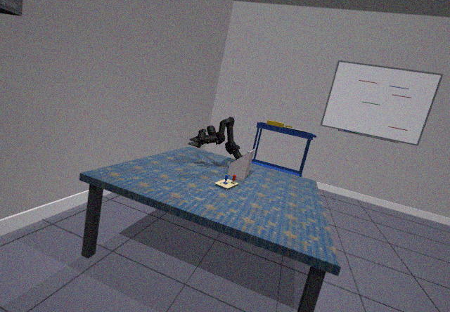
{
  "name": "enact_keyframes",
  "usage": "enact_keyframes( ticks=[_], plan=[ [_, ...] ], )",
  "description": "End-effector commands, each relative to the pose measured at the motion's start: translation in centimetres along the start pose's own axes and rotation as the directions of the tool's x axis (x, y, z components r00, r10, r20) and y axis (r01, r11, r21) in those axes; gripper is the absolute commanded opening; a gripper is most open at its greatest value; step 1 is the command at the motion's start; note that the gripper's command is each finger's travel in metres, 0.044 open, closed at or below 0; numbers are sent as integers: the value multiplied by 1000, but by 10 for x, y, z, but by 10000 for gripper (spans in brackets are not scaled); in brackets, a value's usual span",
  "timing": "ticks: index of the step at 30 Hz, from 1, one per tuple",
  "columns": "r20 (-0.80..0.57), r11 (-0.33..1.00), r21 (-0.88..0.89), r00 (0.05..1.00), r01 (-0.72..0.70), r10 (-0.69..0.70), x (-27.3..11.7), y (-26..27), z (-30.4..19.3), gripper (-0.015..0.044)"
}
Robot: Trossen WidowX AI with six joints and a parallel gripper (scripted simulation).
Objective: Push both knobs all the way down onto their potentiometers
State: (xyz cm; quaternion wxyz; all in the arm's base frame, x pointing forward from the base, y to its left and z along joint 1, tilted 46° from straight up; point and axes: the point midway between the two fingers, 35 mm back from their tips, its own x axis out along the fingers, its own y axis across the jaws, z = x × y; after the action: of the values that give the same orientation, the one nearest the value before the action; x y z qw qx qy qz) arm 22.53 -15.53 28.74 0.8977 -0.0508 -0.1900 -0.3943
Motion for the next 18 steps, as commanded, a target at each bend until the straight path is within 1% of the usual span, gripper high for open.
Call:
enact_keyframes(
  ticks=[1, 3, 8, 15, 18],
  plan=[
    [-5, 1000, 2, 1000, -2, 2, 1, 1, -1, 374],
    [-46, 1000, 15, 999, -16, 17, 5, 8, -8, 321],
    [-198, 996, 63, 978, -59, 70, 17, 36, -37, 190],
    [-409, 989, 116, 903, -92, 132, 22, 78, -80, 6],
    [-496, 987, 130, 855, -99, 151, 19, 97, -99, 0]
  ],
)
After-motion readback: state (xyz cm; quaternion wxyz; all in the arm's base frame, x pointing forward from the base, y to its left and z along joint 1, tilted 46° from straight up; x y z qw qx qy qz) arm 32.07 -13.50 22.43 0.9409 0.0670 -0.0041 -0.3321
